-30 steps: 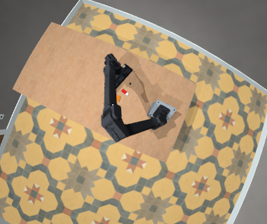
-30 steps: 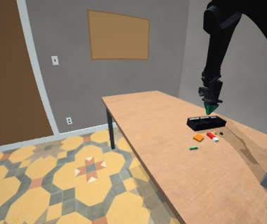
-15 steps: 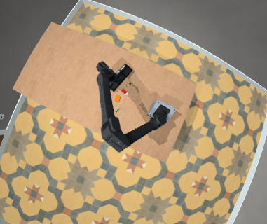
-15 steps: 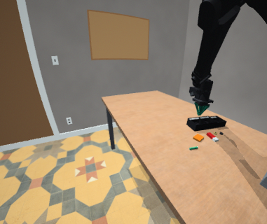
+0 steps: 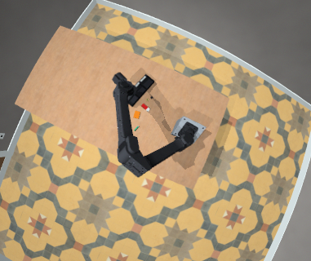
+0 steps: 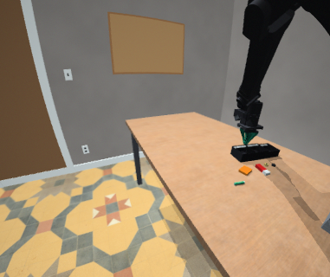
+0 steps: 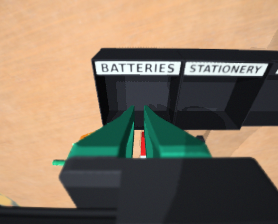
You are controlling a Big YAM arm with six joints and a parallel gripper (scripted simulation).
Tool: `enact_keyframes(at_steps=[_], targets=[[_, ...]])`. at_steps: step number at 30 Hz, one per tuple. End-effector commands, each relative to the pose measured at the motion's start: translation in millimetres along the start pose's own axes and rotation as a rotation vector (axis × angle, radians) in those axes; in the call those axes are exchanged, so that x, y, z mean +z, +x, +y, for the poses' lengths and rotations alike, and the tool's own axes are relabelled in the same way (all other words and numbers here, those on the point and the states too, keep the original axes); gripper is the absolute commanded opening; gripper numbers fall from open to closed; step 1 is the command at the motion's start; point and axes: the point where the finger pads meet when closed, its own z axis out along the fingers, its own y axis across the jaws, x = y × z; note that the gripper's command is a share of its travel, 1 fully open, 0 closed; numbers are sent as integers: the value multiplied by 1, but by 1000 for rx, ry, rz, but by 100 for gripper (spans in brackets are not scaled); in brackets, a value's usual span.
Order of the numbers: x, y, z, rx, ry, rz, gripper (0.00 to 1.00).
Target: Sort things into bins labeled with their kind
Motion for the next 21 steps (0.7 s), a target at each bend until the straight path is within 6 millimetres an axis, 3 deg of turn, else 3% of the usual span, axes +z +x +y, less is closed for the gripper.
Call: enact_keyframes(at_steps=[1, 6, 9, 18, 21], targets=[[18, 3, 3, 4, 1, 14, 9], [31, 3, 3, 4, 1, 15, 9], [26, -1, 10, -13, 3, -3, 9], [58, 4, 3, 4, 1, 15, 9], [54, 1, 8, -8, 2, 2, 9]])
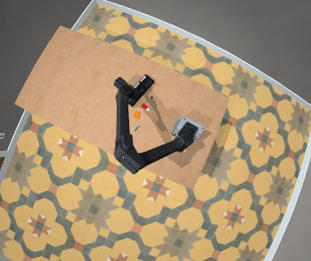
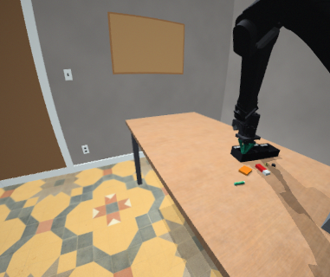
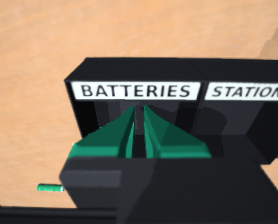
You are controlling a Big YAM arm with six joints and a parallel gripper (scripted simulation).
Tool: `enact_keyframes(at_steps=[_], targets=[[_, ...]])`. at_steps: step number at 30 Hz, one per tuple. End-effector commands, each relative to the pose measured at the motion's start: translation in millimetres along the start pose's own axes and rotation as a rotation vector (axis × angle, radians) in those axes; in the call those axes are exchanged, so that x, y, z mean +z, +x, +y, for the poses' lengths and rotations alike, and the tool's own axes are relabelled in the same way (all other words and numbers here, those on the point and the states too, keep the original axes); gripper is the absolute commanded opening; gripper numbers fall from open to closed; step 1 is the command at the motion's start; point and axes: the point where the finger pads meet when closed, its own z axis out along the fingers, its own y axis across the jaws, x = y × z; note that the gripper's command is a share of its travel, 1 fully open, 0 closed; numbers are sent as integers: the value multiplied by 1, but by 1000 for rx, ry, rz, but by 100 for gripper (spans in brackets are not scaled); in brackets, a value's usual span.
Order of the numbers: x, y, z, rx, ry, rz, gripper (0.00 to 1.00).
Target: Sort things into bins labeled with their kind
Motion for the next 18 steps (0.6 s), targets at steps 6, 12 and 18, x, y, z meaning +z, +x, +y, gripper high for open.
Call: enact_keyframes(at_steps=[6, 12, 18], targets=[[-8, -11, 6, -8, -1, -26, 9], [-7, -10, 6, -8, -1, -26, 9], [-7, -10, 6, -8, -1, -26, 9]])
